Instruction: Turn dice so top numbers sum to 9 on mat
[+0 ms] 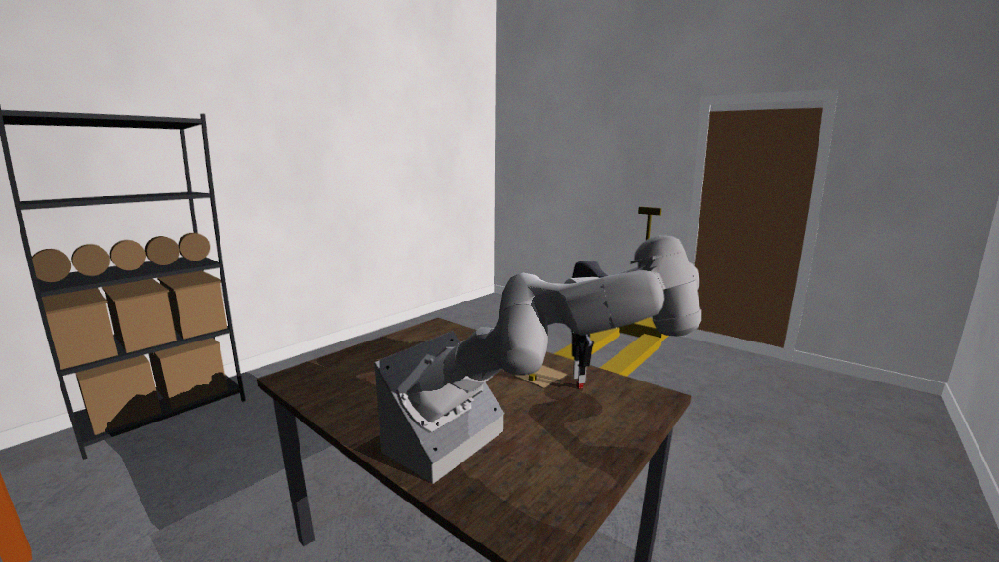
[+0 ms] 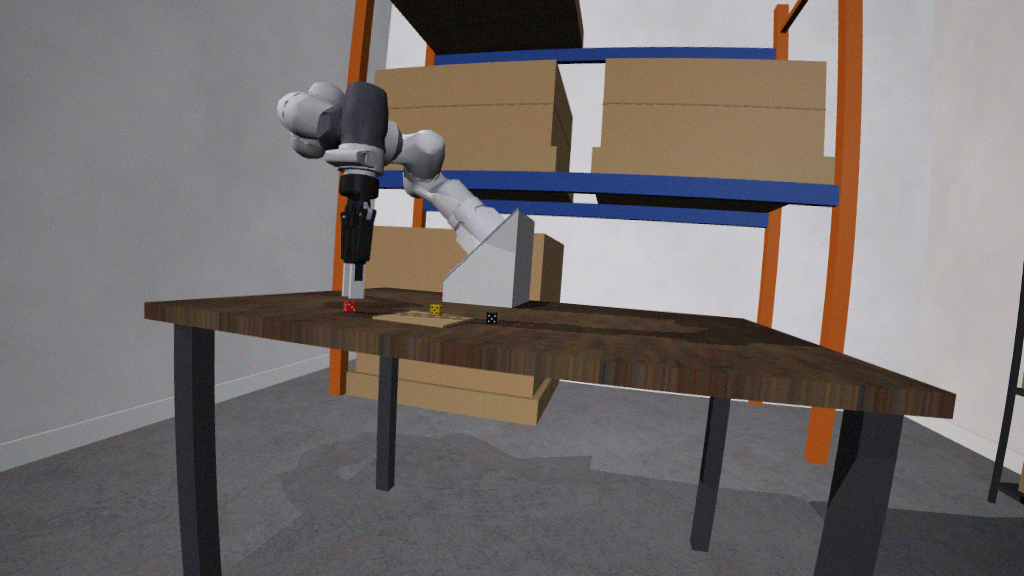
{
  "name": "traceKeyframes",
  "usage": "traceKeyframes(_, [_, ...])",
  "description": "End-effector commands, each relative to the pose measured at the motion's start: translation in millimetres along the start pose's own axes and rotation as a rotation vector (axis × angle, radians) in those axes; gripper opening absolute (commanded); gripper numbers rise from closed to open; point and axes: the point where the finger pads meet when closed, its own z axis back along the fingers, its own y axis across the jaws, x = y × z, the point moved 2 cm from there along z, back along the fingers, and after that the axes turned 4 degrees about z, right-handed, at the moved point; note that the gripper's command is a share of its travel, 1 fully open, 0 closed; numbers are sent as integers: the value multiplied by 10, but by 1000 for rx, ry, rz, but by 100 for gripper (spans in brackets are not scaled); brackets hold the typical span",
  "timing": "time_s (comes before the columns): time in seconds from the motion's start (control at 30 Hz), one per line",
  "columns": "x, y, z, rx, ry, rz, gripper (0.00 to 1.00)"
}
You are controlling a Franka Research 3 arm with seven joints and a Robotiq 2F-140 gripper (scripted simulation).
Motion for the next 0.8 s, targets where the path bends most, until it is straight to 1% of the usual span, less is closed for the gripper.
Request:
traceKeyframes(0.0, [-5,-13,-1,-3,1,-3,21])
traceKeyframes(0.27, [-5,-13,-30,-3,1,-3,21])
traceKeyframes(0.77, [-6,-14,-202,-3,1,-3,21])
